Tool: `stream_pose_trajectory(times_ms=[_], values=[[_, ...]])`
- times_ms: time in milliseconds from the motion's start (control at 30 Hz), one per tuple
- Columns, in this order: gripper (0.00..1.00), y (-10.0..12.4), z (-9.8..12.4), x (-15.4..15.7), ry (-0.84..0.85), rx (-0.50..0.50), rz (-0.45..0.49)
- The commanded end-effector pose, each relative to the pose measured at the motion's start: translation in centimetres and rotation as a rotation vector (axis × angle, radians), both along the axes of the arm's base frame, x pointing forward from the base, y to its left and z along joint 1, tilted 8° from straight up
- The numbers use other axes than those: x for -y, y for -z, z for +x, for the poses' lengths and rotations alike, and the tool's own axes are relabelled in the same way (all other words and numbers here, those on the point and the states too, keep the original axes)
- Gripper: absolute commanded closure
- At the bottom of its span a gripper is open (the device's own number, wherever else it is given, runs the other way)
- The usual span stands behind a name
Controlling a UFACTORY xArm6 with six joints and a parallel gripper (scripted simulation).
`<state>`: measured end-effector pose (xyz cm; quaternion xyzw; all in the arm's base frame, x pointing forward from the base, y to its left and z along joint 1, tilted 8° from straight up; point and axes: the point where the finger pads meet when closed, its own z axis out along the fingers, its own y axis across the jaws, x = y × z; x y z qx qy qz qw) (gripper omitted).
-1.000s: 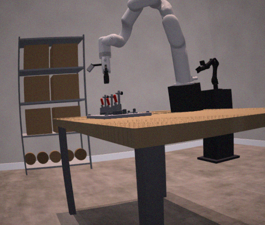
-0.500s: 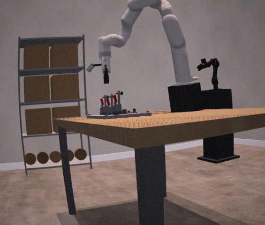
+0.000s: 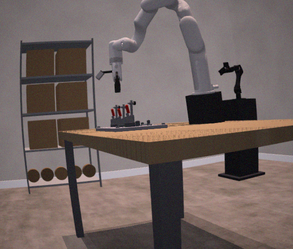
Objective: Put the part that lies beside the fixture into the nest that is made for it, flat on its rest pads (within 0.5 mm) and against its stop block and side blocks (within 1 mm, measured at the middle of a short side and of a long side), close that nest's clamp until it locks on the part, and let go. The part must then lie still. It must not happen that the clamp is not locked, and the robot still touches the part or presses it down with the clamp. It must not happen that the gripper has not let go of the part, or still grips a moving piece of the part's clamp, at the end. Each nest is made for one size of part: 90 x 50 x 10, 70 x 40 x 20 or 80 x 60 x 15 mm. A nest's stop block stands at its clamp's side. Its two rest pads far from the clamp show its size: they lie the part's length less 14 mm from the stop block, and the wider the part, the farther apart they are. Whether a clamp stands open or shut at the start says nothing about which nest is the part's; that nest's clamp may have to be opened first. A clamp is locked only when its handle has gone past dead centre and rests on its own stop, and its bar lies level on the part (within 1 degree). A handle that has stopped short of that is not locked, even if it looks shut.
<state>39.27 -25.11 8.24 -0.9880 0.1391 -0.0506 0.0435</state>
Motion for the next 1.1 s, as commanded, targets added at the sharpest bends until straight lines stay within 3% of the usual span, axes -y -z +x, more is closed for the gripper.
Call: stream_pose_trajectory(times_ms=[0, 233, 600, 1067], values=[[0.0, 0.0, 0.1, 0.1, 0.0, 0.003, -0.002], [0.0, 0.8, 0.2, 0.0, 0.0, 0.003, -0.002], [0.0, 3.9, 0.6, -0.2, 0.0, 0.003, -0.002], [0.0, 10.8, 1.4, -0.7, 0.0, 0.003, -0.002]])
